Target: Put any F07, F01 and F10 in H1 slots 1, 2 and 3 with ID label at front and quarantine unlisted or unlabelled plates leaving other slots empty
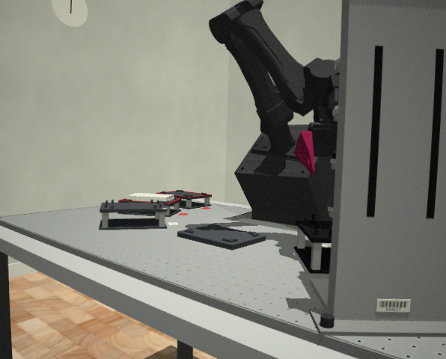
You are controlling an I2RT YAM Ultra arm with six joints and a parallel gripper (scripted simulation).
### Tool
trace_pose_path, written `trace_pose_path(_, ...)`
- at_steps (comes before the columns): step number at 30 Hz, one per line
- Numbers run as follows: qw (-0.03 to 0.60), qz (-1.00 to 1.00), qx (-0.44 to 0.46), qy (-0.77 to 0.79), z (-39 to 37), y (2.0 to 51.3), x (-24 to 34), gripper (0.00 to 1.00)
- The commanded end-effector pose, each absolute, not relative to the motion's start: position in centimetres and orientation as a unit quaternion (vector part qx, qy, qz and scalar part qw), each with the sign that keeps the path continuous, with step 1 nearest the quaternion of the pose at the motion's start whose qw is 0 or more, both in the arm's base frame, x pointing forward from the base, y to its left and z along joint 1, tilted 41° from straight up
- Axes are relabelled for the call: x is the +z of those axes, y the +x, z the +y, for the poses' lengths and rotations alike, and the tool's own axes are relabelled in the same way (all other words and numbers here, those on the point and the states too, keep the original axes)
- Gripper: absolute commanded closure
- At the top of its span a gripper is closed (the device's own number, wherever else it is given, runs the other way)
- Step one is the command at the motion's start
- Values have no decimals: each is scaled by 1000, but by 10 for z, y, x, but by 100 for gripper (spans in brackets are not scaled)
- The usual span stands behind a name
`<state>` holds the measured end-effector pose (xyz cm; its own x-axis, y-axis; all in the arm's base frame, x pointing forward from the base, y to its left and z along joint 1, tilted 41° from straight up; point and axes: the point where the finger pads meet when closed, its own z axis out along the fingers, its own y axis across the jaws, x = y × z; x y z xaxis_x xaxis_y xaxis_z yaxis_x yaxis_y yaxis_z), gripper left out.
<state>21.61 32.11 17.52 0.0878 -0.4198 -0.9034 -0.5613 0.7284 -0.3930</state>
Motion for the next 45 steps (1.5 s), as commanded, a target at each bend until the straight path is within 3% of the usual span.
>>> trace_pose_path(1,649,666,69,-361,325,215,182,0)
trace_pose_path(25,649,666,69,-361,329,238,153,0)
trace_pose_path(45,649,666,69,-361,349,257,165,0)
